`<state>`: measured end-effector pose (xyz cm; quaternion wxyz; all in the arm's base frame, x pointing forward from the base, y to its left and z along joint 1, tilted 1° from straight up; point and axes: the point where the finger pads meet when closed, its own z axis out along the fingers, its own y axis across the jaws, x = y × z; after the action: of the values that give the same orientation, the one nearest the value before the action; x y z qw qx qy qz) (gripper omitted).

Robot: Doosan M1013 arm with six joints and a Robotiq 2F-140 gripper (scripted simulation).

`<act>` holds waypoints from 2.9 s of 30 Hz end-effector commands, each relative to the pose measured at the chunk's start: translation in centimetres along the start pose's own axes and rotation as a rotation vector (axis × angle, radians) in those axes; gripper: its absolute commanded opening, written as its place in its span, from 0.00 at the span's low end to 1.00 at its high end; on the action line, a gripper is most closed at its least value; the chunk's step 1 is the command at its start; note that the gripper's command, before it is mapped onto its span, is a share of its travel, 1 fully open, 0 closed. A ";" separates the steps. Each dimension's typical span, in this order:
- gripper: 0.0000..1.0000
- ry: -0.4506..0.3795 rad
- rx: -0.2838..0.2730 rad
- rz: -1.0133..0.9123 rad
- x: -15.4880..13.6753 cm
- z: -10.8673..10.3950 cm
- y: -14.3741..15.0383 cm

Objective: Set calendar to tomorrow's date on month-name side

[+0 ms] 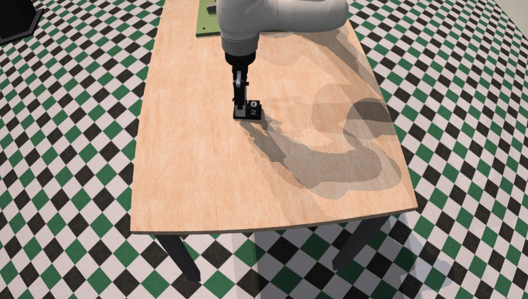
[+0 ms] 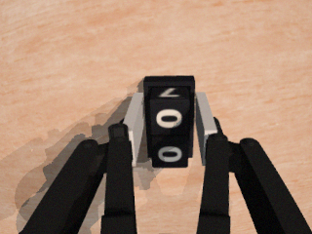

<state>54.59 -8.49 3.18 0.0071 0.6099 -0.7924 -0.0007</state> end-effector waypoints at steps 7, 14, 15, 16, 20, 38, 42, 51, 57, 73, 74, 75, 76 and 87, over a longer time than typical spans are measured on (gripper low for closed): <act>0.29 0.000 0.000 0.000 0.0 0.0 0.0; 0.29 0.000 0.000 0.000 0.0 -0.5 0.0; 0.29 0.000 0.000 0.000 0.0 -0.7 0.0; 0.29 0.000 0.000 0.000 0.0 -1.0 0.0; 0.29 0.000 0.000 0.000 0.0 -2.6 0.0; 0.29 0.000 0.000 0.000 0.0 -9.0 0.0; 1.00 0.000 0.000 0.000 0.0 -9.0 0.0; 1.00 0.000 0.000 0.000 0.0 -9.0 0.0; 1.00 0.000 0.000 0.000 0.0 -9.0 0.0; 1.00 0.000 0.000 0.000 0.0 -10.5 0.0; 1.00 0.000 0.000 0.000 0.0 -10.8 0.0; 1.00 0.000 0.000 0.000 0.0 -11.1 0.0; 1.00 0.000 0.000 0.000 0.0 -11.5 0.0; 1.00 0.000 0.000 0.000 0.0 -14.2 0.0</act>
<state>54.75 -8.39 16.99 0.0070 0.6099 -0.7924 -0.0007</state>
